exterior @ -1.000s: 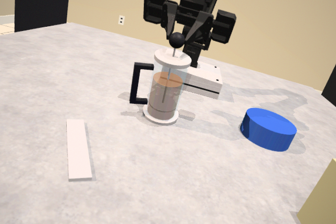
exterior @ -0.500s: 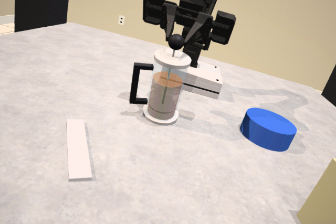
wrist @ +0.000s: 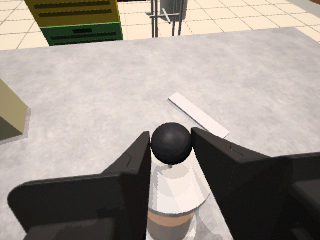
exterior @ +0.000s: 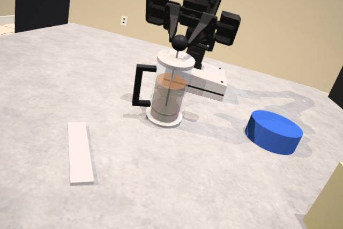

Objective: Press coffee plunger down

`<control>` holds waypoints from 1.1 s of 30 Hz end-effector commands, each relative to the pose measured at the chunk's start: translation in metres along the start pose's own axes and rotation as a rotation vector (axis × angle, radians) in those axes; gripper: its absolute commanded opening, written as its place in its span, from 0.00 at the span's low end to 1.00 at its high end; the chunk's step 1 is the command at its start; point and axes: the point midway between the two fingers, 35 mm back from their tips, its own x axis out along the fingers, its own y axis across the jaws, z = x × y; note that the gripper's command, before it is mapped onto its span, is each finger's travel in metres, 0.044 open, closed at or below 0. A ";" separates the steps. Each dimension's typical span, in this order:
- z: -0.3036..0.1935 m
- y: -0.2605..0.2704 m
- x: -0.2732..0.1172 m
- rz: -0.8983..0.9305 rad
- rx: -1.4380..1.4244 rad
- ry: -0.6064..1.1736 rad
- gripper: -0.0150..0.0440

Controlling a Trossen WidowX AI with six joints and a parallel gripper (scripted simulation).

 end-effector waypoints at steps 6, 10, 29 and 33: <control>-0.001 0.000 0.000 0.000 0.000 0.003 0.73; -0.001 0.000 0.000 0.000 0.000 0.003 0.90; 0.051 -0.001 -0.067 0.000 0.008 0.018 1.00; 0.051 -0.001 -0.066 0.000 0.008 0.018 1.00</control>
